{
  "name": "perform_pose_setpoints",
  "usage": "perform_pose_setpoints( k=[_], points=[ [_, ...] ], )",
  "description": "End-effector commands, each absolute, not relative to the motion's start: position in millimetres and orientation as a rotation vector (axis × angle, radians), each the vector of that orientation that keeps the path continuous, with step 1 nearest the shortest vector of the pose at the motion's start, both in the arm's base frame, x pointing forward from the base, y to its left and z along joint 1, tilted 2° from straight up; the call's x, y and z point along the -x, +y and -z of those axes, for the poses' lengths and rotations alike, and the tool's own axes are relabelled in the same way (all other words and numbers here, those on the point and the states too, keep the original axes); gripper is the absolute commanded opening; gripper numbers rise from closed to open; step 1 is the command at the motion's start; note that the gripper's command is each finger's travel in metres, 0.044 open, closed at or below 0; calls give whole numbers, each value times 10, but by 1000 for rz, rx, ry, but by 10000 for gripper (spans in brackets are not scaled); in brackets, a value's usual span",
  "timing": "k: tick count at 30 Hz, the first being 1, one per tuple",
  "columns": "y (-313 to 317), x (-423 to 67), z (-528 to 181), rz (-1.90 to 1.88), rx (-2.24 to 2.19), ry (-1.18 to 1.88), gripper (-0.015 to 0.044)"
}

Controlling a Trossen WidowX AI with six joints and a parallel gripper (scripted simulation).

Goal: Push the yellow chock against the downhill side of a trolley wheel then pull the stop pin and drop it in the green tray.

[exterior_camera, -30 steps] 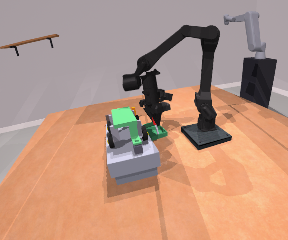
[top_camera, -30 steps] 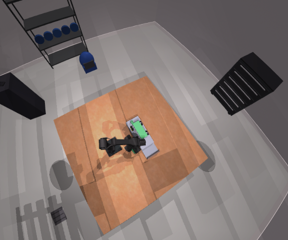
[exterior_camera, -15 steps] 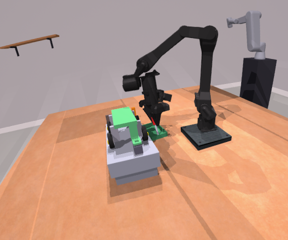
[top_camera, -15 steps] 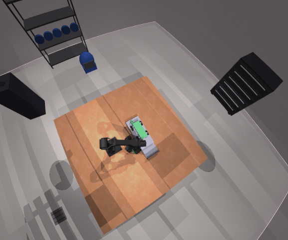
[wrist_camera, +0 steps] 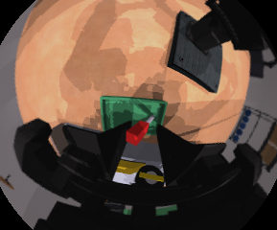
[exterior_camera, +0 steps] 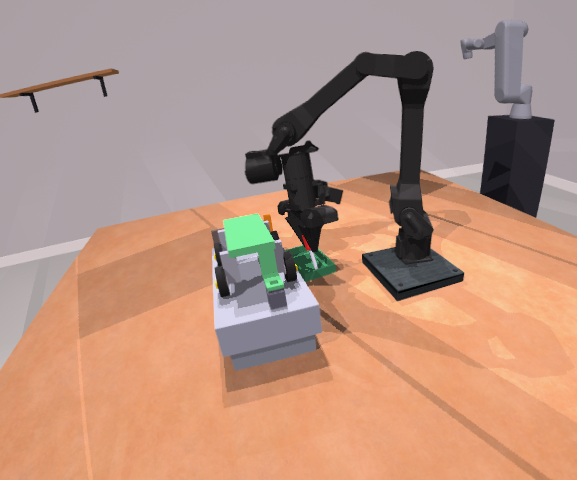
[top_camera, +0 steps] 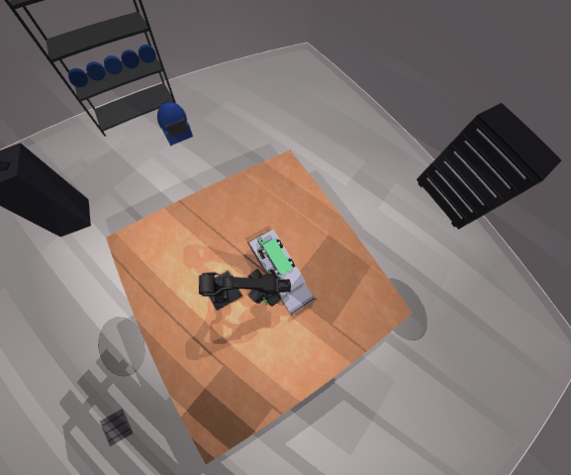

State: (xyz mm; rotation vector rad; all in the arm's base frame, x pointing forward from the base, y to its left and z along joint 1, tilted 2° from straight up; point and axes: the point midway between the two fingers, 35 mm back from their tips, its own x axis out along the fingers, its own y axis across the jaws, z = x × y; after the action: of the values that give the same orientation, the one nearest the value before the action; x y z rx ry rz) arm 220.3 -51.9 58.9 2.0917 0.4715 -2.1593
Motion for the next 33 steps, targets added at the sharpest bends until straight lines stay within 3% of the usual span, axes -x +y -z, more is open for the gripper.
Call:
perform_pose_setpoints(
  k=[1,33],
  points=[
    [-546,-2216,-574,2156,-2087,472,190],
    [-682,-2257,-482,2155,-2087,470,190]
  ],
)
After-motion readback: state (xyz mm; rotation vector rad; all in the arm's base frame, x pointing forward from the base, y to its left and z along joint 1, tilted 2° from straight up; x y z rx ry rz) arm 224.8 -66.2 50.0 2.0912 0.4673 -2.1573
